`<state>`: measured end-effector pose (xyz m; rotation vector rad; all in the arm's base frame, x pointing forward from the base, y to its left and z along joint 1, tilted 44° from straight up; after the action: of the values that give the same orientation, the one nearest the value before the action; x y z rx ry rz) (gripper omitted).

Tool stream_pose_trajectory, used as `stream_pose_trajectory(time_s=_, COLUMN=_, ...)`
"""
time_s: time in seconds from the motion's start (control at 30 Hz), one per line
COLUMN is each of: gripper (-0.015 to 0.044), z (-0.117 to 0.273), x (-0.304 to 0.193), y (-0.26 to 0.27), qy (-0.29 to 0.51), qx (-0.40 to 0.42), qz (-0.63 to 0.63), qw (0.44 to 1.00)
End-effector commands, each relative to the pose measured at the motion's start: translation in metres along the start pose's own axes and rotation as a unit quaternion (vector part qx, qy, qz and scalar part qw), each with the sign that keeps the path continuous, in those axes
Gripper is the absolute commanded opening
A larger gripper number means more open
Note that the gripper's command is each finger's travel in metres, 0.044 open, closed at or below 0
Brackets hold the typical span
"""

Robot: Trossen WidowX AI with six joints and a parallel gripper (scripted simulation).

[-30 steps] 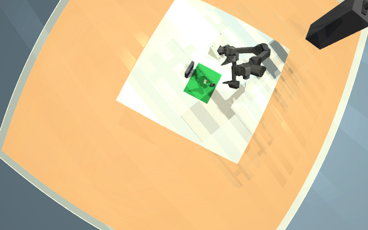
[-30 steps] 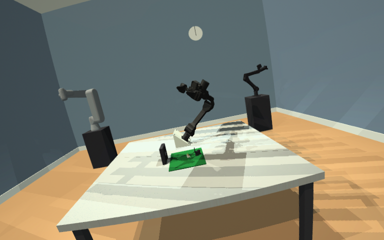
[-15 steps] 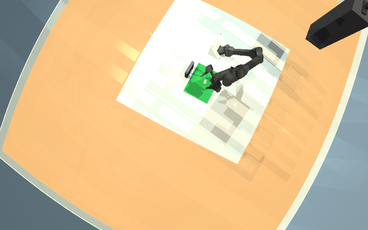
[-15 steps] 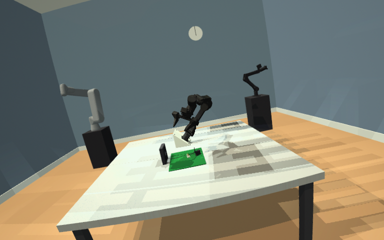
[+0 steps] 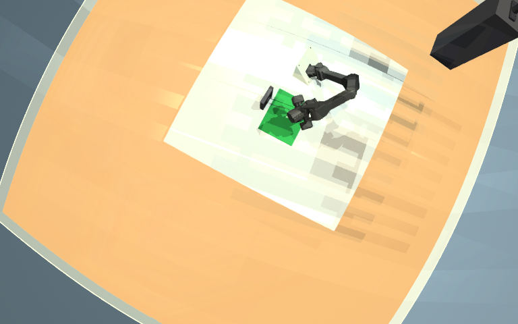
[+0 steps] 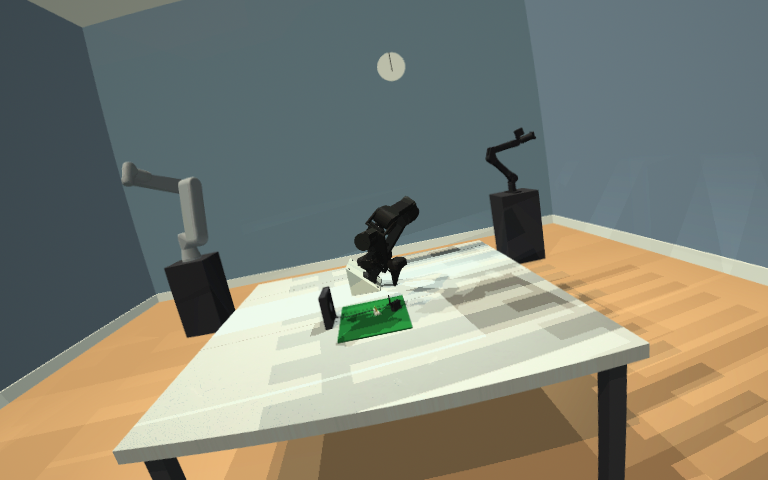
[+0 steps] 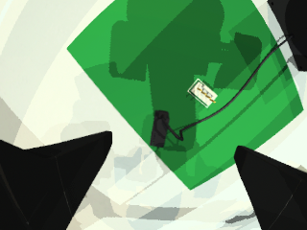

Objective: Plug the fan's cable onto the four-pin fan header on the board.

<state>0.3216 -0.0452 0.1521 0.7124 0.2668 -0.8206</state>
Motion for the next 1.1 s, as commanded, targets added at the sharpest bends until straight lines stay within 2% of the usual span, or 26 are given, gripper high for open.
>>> stream_pose_trajectory(time_s=0.0, gripper=0.0440, z=-0.005, x=-0.011, y=0.005, qy=0.054, qx=0.016, qz=-0.039, qw=0.998)
stream_pose_trajectory(time_s=0.2, gripper=0.0440, z=-0.007, x=-0.011, y=0.005, qy=0.054, qx=0.016, qz=-0.039, qw=0.998)
stream_pose_trajectory(time_s=0.4, gripper=0.0440, z=-0.045, x=-0.011, y=0.007, qy=0.054, qx=0.016, qz=-0.039, qw=0.998)
stream_pose_trajectory(time_s=1.07, gripper=0.0440, z=-0.072, x=-0.011, y=0.008, qy=0.054, qx=0.016, qz=-0.039, qw=0.998)
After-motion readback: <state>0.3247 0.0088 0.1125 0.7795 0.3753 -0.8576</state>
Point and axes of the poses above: the point midway between the two fingers, 35 mm back from their tips, its own z axis back along the fingers, its own y axis across the jaws, x = y × z, the point moved 2 cm from there along z, back along the fingers, and after that the axes turned 6 degrees about -z, right-handed, at the moved point
